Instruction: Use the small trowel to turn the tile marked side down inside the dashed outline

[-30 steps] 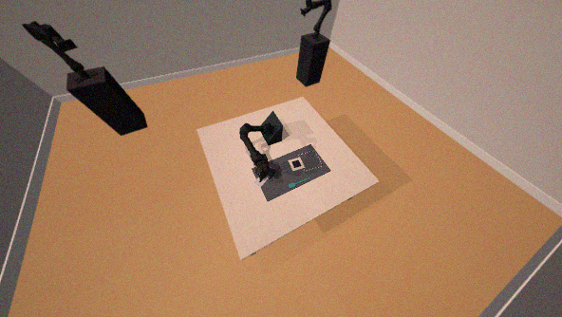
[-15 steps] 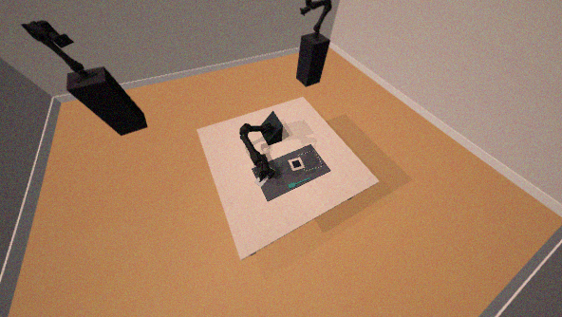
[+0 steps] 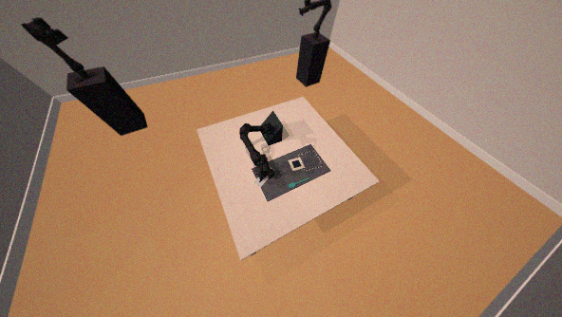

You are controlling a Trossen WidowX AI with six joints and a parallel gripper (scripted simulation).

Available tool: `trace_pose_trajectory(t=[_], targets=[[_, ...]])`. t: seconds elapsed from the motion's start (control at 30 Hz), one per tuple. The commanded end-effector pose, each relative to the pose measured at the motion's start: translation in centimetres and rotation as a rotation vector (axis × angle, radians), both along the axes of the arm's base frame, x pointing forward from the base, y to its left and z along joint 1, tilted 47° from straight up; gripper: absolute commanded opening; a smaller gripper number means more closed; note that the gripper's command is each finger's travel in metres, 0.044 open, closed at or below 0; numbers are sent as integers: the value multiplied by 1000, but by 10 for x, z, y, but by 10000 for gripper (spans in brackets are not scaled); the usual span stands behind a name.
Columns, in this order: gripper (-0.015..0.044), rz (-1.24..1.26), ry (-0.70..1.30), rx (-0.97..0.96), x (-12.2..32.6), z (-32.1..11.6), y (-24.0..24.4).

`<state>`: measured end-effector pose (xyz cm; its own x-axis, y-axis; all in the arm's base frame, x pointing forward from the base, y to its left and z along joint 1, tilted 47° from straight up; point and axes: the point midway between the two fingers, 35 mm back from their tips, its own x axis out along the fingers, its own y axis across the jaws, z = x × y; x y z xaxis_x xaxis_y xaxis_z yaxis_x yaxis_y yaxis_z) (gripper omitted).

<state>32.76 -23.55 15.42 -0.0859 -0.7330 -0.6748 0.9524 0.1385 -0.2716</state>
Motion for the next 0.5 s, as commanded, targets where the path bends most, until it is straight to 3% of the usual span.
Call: trace_pose_trajectory(t=[0.0,0.1,0.33,0.37,0.47], targets=[[270,-4,0,4,1,4,7],[270,-3,0,2,1,25,29],[270,-3,1,2,1,27,31],[296,10,7,7,3,24,34],[300,10,7,7,4,33,43]])
